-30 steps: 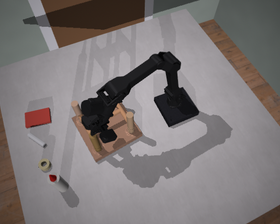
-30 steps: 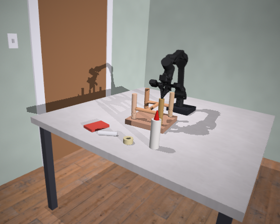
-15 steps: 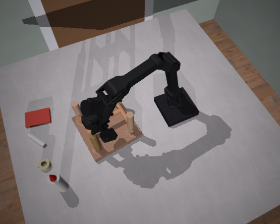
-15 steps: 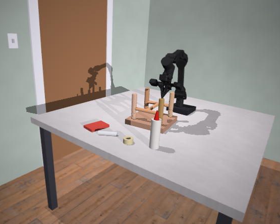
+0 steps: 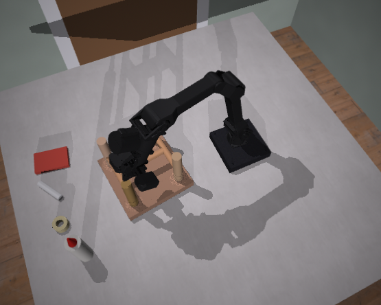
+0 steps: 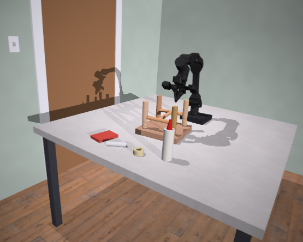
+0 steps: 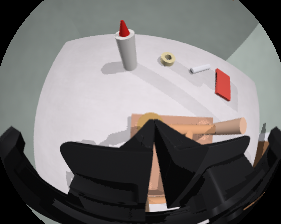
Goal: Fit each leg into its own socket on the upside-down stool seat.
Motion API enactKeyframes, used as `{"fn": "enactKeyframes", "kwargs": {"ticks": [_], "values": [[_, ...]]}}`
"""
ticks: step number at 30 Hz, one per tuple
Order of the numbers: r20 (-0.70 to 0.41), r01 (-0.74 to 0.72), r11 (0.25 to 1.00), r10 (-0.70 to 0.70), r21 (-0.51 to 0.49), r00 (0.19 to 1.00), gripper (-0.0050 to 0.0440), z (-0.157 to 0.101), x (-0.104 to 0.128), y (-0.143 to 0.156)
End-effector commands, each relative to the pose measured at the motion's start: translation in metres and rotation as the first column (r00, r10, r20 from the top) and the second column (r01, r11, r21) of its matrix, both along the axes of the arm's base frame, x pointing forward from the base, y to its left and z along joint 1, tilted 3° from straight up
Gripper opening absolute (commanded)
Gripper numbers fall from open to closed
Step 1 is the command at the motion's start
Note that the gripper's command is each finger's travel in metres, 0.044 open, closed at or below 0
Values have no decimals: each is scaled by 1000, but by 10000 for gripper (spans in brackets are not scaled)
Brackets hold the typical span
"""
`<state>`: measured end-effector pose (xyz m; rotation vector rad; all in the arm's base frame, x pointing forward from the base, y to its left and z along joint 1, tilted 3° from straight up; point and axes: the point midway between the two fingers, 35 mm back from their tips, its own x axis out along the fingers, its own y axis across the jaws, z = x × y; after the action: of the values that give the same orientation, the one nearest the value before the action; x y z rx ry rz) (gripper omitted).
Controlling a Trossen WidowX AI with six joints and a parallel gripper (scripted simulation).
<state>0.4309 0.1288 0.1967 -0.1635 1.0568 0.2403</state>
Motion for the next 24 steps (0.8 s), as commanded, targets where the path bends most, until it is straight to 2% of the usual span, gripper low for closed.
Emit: {"fn": "enactKeyframes", "kwargs": {"ticks": [1, 2, 4, 15, 24], "values": [[-6, -1, 1000, 1, -2, 1000, 0, 1, -3, -1], [-23, -3, 1000, 2, -7, 1000, 0, 3, -13, -2], [-83, -10, 1000, 8, -24, 997, 0, 11, -47, -9], [-272, -40, 996, 17, -81, 962, 0, 28, -163, -38], [-277, -41, 996, 17, -83, 961, 0, 29, -166, -39]]}}
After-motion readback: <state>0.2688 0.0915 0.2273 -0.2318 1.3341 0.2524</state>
